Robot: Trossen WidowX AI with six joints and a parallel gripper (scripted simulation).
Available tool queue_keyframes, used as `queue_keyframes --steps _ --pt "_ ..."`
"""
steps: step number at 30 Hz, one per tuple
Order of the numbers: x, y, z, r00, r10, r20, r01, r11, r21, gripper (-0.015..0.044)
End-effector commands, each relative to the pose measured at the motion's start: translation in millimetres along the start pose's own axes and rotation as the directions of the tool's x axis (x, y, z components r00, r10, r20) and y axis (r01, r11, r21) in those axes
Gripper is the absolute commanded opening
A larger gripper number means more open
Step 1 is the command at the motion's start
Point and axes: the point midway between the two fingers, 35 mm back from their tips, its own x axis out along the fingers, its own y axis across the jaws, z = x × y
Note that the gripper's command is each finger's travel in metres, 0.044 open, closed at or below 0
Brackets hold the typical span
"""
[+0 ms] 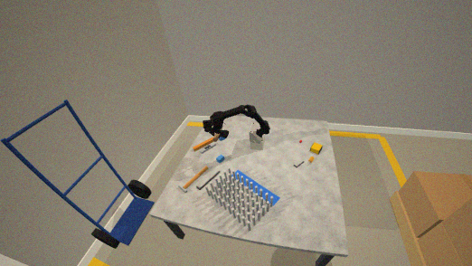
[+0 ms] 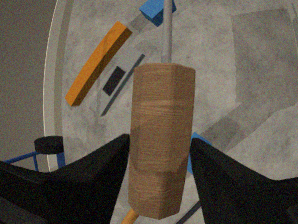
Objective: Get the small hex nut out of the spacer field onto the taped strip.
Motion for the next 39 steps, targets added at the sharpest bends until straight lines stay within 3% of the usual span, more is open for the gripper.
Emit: queue_keyframes --steps 1,7,39 --pt "20 17 25 0.998 -0.038 0.056 0.031 0.992 0.126 0.0" --pt "39 27 47 0.992 -0.082 0.099 0.058 0.971 0.231 0.0" --pt "68 23 35 0.992 -0.082 0.098 0.057 0.971 0.23 0.0"
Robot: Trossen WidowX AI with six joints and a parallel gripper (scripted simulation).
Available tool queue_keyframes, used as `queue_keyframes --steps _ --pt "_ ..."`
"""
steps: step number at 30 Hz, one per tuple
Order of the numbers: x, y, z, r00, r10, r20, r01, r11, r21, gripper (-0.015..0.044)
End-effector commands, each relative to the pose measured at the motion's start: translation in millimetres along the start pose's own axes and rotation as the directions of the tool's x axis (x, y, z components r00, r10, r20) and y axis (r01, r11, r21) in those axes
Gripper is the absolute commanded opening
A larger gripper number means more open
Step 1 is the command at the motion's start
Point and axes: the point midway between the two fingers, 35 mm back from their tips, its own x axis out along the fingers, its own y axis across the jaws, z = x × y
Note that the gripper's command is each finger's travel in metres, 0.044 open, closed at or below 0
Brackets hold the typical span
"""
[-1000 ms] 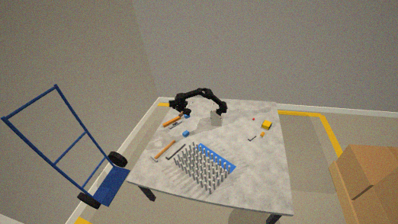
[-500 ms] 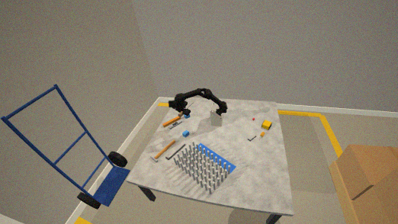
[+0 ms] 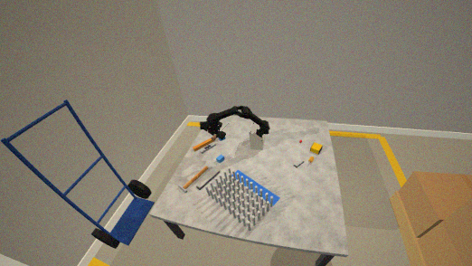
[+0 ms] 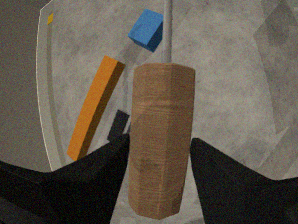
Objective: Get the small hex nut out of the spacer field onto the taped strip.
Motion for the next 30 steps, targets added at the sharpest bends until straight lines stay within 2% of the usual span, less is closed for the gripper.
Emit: queue_keyframes --steps 1,30 --pt "9 -3 -2 1.0 -0.008 0.004 0.008 1.0 0.004 0.0" --pt "43 -12 -16 1.0 -0.008 0.003 0.008 1.0 0.003 0.0"
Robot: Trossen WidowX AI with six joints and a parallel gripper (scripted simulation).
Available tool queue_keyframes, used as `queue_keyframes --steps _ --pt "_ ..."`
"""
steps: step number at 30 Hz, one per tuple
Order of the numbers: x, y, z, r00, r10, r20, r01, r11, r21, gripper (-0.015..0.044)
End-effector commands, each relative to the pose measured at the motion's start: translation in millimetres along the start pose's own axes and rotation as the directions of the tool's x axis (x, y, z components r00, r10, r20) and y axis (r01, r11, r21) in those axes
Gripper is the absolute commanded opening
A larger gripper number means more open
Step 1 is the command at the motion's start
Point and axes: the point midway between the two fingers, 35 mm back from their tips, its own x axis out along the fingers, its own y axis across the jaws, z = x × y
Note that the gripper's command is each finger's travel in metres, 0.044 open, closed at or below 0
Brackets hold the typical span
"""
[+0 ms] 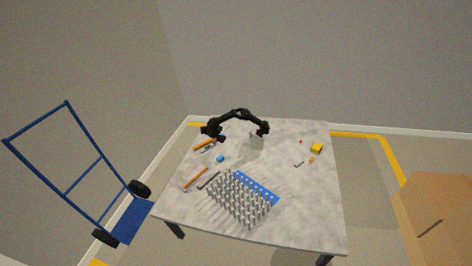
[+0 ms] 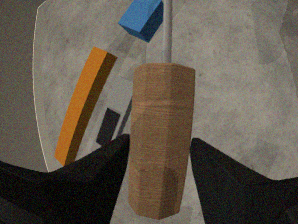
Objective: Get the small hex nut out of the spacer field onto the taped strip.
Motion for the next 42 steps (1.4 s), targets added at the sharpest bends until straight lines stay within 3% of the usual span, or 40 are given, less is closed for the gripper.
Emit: queue_keyframes --steps 1,42 --pt "9 -4 -2 1.0 -0.008 0.005 0.008 1.0 0.004 0.0" --pt "56 -20 -14 1.0 -0.009 0.004 0.009 1.0 0.003 0.0"
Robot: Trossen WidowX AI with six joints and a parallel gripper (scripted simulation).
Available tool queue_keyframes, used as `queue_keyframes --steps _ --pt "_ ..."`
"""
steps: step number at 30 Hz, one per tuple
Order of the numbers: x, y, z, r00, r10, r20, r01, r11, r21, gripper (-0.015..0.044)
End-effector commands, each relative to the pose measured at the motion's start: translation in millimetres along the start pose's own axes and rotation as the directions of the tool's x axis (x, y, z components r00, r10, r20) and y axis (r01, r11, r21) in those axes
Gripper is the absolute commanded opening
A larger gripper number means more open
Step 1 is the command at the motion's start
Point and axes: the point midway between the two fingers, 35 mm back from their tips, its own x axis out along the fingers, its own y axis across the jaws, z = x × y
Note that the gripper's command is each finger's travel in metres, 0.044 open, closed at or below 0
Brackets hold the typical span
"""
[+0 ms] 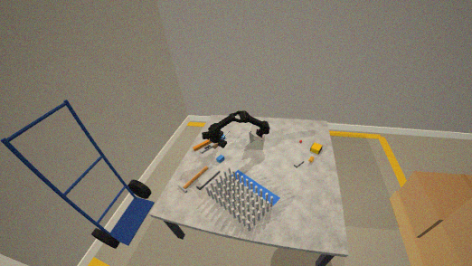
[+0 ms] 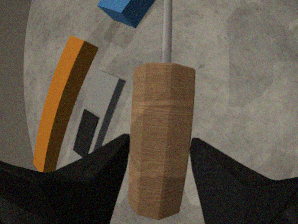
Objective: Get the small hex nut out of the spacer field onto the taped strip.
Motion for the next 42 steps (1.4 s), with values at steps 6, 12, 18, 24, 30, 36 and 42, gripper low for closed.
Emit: queue_keyframes --steps 6,12,18,24,30,36,42 --pt "14 -7 -1 1.0 -0.009 0.005 0.008 1.0 0.004 0.0" --pt "21 -10 -2 1.0 -0.009 0.005 0.009 1.0 0.004 0.0" --pt "28 -12 -3 1.0 -0.009 0.006 0.009 1.0 0.004 0.0" --pt "35 -15 -4 1.0 -0.01 0.006 0.01 1.0 0.004 0.0" --pt "41 -18 -4 1.0 -0.01 0.006 0.01 1.0 0.004 0.0" --pt "48 -21 -5 1.0 -0.01 0.006 0.01 1.0 0.004 0.0" --pt "50 -22 -5 1.0 -0.01 0.006 0.01 1.0 0.004 0.0"
